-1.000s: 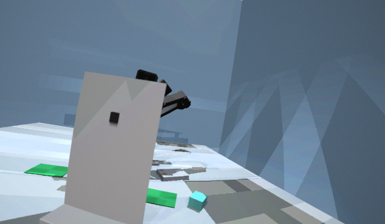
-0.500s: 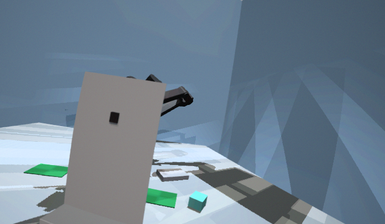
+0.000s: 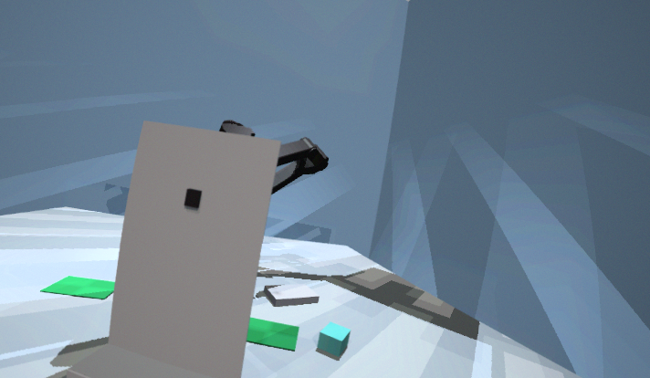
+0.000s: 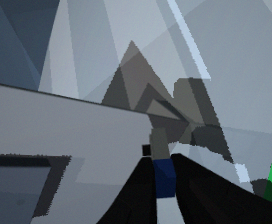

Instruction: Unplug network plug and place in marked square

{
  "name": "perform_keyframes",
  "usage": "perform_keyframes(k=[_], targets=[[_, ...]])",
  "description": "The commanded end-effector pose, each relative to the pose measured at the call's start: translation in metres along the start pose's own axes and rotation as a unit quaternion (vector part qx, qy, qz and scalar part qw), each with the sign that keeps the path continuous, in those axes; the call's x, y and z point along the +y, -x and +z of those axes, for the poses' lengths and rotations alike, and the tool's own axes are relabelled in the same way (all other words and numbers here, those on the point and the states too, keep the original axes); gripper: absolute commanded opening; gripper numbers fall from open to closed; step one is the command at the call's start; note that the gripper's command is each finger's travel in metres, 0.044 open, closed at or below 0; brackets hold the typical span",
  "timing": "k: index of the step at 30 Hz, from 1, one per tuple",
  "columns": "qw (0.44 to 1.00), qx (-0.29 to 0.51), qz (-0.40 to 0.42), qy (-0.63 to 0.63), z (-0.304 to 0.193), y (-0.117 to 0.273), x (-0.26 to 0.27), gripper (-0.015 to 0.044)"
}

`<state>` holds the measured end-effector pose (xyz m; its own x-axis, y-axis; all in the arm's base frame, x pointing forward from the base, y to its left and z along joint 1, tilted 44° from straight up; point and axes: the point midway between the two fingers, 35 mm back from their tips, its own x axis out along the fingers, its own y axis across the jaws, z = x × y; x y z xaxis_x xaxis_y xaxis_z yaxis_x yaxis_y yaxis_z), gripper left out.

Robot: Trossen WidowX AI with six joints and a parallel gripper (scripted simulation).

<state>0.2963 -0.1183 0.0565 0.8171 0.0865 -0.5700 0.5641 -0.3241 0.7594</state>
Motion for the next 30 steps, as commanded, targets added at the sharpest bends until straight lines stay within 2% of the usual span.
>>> perform_keyframes(k=[1, 16, 30], targets=[[0.999, 0.019, -0.032, 0.025, 0.002, -0.004, -0.011, 0.0], [0.984, 0.105, -0.116, 0.086, 0.001, -0.01, -0.05, 0.0], [0.96, 0.203, -0.147, 0.123, -0.005, -0.007, -0.075, 0.0]])
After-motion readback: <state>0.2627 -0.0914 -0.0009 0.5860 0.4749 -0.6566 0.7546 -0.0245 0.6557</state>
